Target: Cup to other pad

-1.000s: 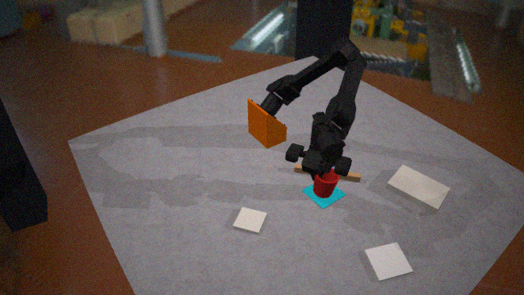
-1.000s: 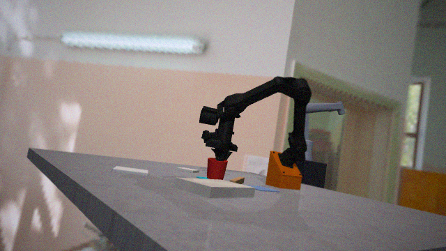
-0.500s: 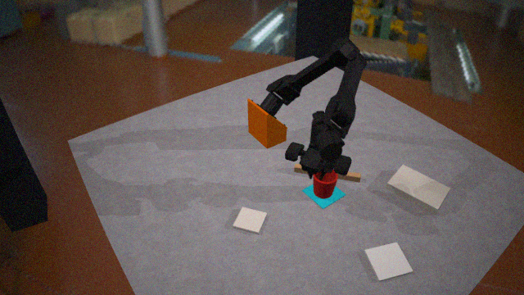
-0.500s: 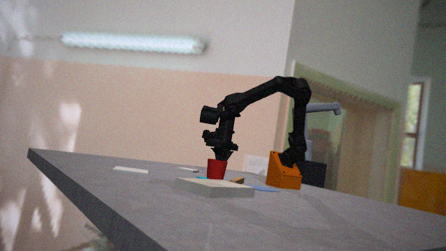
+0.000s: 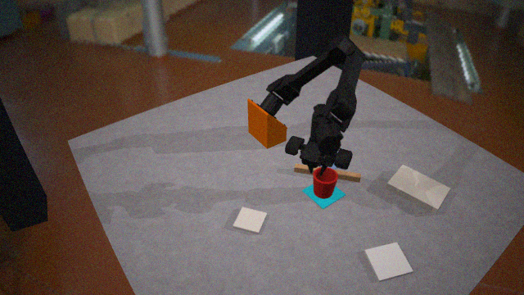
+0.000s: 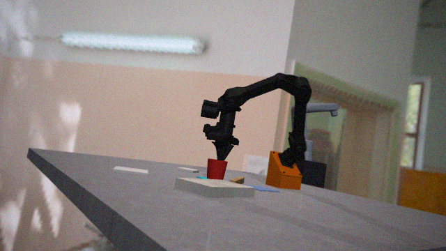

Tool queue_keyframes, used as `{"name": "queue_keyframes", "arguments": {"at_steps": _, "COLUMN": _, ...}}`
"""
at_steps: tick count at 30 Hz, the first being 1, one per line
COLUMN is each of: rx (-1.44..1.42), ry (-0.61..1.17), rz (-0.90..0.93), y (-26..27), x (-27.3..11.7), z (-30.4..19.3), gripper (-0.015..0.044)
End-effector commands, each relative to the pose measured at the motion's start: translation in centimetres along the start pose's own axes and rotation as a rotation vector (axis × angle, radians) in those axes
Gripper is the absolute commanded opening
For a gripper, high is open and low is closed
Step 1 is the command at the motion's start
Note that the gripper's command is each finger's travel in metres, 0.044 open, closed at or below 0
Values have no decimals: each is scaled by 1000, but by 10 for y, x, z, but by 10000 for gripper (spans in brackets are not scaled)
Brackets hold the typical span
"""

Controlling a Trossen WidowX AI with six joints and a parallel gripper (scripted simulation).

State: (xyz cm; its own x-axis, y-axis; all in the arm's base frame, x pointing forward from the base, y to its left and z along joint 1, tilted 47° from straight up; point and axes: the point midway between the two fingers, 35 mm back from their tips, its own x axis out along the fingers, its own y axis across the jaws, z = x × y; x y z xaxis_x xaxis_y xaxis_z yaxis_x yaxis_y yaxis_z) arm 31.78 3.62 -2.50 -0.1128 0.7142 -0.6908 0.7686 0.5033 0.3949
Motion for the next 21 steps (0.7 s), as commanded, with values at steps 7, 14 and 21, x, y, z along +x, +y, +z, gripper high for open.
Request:
{"name": "queue_keyframes", "arguments": {"at_steps": 7, "rx": -8, "ry": -4, "rz": -1, "y": 0, "x": -19, "z": 1, "gripper": 128}}
{"name": "queue_keyframes", "arguments": {"at_steps": 14, "rx": -6, "ry": -3, "rz": -1, "y": -2, "x": -27, "z": -1, "gripper": 128}}
{"name": "queue_keyframes", "arguments": {"at_steps": 21, "rx": 4, "ry": 3, "rz": 1, "y": -2, "x": -22, "z": -1, "gripper": 312}}
